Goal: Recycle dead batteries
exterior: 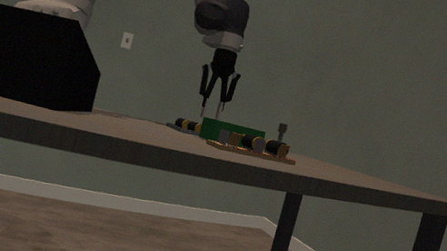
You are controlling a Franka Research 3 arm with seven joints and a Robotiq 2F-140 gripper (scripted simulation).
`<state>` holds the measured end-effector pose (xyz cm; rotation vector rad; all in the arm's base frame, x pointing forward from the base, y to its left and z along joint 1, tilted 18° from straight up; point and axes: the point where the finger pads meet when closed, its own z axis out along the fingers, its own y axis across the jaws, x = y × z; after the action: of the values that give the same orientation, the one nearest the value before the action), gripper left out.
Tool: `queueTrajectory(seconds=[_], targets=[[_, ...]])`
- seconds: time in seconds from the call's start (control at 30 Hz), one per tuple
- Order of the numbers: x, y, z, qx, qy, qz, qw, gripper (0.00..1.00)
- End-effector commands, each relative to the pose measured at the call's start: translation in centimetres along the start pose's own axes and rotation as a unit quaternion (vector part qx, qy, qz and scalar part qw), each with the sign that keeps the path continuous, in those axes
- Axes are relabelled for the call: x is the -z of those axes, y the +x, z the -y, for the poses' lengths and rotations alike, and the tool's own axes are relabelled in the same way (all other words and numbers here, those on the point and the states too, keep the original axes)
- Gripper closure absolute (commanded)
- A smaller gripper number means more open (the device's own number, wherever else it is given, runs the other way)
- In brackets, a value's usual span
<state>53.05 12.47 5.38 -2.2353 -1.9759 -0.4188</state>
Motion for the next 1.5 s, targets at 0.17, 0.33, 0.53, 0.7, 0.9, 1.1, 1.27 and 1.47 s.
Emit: queueTrajectory(seconds=[0.17,0.33,0.53,0.7,0.9,1.1,1.27,1.47], targets=[[0.0,0.1,0.0,0.002,-0.001,-0.001,1.000,0.71],[0.0,0.1,0.0,0.002,-0.001,-0.001,1.000,0.71],[0.0,0.1,0.0,0.002,-0.001,-0.001,1.000,0.71],[0.0,0.1,0.0,0.002,-0.001,-0.001,1.000,0.71],[0.0,0.1,0.0,0.002,-0.001,-0.001,1.000,0.71],[-1.3,0.1,0.0,0.002,-0.001,-0.001,1.000,0.71],[-3.2,0.1,0.0,0.002,-0.001,-0.001,1.000,0.71],[-3.5,0.1,0.0,0.002,-0.001,-0.001,1.000,0.71]])
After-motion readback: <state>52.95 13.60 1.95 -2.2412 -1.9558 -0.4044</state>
